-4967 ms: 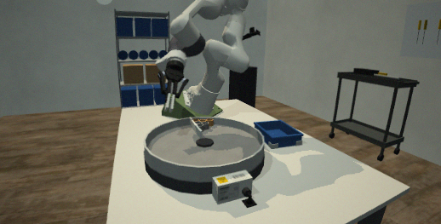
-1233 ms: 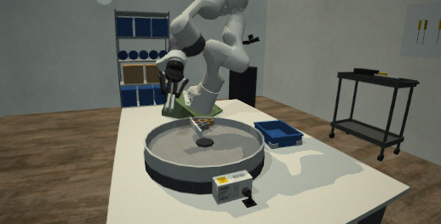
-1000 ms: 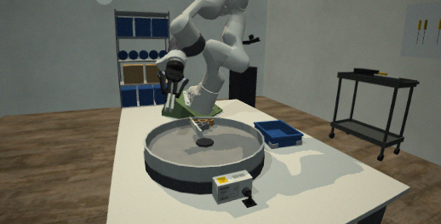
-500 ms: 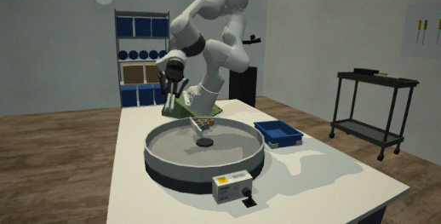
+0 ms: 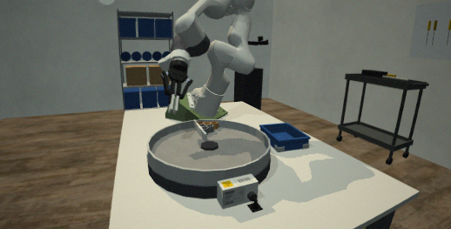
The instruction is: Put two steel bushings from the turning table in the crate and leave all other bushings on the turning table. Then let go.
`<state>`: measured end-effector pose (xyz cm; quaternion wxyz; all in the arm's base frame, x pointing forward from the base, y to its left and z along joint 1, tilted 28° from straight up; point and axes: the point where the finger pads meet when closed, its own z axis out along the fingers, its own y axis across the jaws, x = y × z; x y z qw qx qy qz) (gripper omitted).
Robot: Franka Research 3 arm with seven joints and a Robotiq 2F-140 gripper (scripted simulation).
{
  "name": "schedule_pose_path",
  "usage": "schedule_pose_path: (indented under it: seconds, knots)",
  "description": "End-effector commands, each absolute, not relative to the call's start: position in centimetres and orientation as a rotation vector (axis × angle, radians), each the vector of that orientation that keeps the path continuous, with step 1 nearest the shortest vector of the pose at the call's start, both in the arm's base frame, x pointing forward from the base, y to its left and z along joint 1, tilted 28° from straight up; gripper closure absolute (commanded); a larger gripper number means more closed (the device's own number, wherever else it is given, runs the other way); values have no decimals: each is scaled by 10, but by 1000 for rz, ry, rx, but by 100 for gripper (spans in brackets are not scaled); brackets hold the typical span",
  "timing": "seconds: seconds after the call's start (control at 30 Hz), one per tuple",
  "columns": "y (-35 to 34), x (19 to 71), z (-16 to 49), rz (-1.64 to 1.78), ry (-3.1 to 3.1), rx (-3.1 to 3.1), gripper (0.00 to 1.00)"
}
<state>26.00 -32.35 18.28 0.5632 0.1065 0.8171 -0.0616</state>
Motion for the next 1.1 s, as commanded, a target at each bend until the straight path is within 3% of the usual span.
schedule_pose_path:
  seconds: [0.0, 0.37, 1.07]
  knots:
    - [-326, 266, 193, -103, 1919, 255, 94]
    - [-317, 298, 228, 71, 1999, 143, 94]
    - [-268, 329, 234, 356, 2217, 55, 94]
